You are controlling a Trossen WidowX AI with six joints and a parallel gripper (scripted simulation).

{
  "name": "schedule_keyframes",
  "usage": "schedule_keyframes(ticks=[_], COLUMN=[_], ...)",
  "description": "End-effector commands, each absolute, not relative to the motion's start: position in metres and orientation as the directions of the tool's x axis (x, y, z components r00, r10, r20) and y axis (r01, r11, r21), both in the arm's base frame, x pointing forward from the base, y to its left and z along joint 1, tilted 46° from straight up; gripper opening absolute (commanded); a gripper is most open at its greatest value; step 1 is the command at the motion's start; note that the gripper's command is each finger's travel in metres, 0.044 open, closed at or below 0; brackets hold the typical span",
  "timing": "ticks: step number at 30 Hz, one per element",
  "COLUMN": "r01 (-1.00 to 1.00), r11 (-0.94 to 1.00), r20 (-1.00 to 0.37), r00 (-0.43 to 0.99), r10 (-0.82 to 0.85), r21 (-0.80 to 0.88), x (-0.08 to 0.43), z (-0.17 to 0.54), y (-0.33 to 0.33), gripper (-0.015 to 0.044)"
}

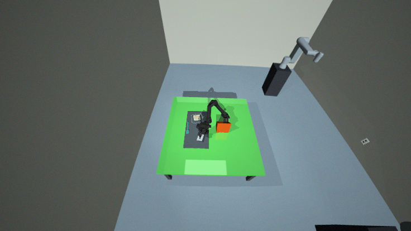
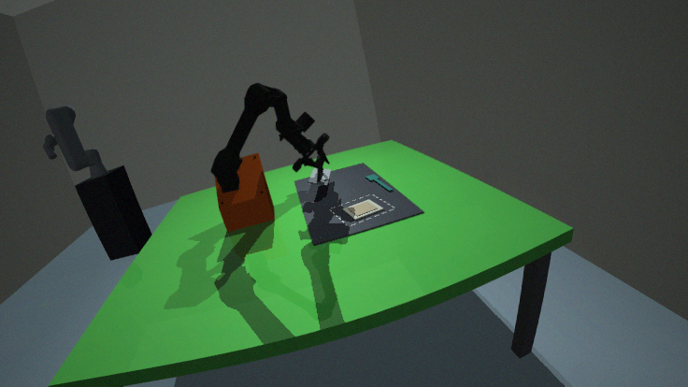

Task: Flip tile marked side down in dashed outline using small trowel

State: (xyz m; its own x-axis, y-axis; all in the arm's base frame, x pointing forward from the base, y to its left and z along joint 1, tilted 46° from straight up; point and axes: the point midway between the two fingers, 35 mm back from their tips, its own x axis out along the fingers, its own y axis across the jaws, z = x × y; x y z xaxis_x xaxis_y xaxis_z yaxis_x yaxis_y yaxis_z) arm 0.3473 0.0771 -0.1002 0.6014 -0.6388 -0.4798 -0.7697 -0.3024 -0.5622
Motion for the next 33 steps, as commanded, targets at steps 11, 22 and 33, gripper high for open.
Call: schedule_keyframes(ticks=[11,22,33], r01=[-0.670,-0.534,-0.512], r11=[-0.285,-0.325,-0.332], r20=[-0.332,-0.180,-0.160], r00=[0.636,0.690,0.699], r10=[-0.697,-0.701,-0.697], r21=[-0.685,-0.781,-0.793], x=[0.332,0.317,0.315], z=[-0.126,-0.144,-0.149], y=[0.099,0.113,0.114], gripper=[0.0000,0.0000,0.0000])
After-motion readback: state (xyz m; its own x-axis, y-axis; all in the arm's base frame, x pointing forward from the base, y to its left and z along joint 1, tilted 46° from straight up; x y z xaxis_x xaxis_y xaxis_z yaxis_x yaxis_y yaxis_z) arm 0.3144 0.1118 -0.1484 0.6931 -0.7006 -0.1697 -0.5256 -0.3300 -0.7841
